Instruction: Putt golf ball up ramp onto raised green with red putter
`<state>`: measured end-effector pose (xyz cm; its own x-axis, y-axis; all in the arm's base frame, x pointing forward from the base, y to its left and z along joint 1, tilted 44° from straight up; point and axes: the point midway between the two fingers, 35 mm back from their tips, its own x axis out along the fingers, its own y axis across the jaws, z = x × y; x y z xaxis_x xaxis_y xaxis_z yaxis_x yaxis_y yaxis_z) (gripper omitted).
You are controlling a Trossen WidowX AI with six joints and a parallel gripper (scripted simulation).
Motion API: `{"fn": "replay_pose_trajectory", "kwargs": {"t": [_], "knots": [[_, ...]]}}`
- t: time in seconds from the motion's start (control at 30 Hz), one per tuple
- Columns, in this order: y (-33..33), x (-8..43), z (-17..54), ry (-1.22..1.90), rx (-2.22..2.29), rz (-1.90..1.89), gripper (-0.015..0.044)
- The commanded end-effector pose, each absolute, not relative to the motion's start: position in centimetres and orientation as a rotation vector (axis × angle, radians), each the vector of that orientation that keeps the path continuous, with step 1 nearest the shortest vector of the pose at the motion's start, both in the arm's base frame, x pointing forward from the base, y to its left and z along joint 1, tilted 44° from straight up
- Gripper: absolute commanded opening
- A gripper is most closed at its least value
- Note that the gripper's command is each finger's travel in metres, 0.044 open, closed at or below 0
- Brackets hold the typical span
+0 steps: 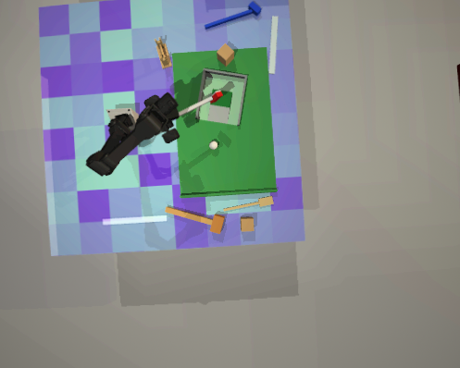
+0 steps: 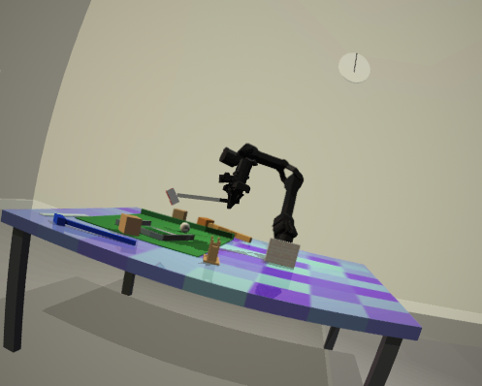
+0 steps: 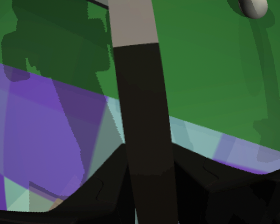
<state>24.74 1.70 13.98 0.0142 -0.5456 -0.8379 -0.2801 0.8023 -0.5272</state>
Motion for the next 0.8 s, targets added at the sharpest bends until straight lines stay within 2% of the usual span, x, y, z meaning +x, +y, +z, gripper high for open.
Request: {"fn": "replay_pose_trajectory", "kwargs": {"t": [0.0, 0.47, 0.77], "knots": [[0.1, 23.8, 15.3, 1.542, -0.607, -0.343, 0.0000], [-5.2, 19.5, 20.0, 1.317, -0.286, -0.781, 0.0000], [-5.7, 19.3, 19.9, 1.315, -0.274, -0.810, 0.0000]]}}
